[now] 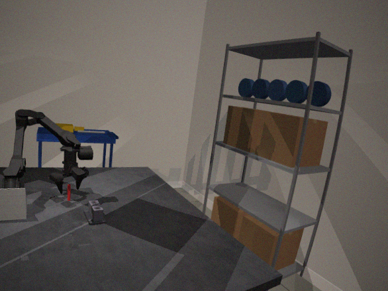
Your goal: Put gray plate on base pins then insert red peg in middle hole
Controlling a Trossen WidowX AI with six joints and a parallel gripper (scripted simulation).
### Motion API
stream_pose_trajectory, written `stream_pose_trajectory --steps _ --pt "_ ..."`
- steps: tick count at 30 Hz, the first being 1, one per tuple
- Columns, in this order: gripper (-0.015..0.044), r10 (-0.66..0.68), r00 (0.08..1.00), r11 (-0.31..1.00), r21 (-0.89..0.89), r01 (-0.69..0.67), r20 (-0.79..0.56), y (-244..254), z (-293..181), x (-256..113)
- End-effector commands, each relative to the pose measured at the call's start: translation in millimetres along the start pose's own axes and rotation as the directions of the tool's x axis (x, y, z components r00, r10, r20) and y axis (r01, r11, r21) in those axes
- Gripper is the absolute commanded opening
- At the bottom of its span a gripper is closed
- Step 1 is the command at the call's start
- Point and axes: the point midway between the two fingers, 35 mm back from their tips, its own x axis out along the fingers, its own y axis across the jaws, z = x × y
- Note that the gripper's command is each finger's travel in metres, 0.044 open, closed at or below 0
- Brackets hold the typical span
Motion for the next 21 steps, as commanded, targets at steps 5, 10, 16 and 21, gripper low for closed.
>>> stream_pose_trajectory --steps 5,10,16,21 --pt "0.0309 -0.004 1.0 1.0 0.008 0.004 -0.008 -2.7 -1.1 4.4" --pt "0.0177 -0.004 1.0 1.0 0.008 0.004 -0.008 -2.7 -1.1 4.4" --pt "0.004 -0.004 1.0 1.0 0.008 0.004 -0.008 -2.7 -1.1 4.4" --pt "0.0006 -0.004 1.0 1.0 0.008 0.004 -0.008 -2.7 -1.1 4.4"
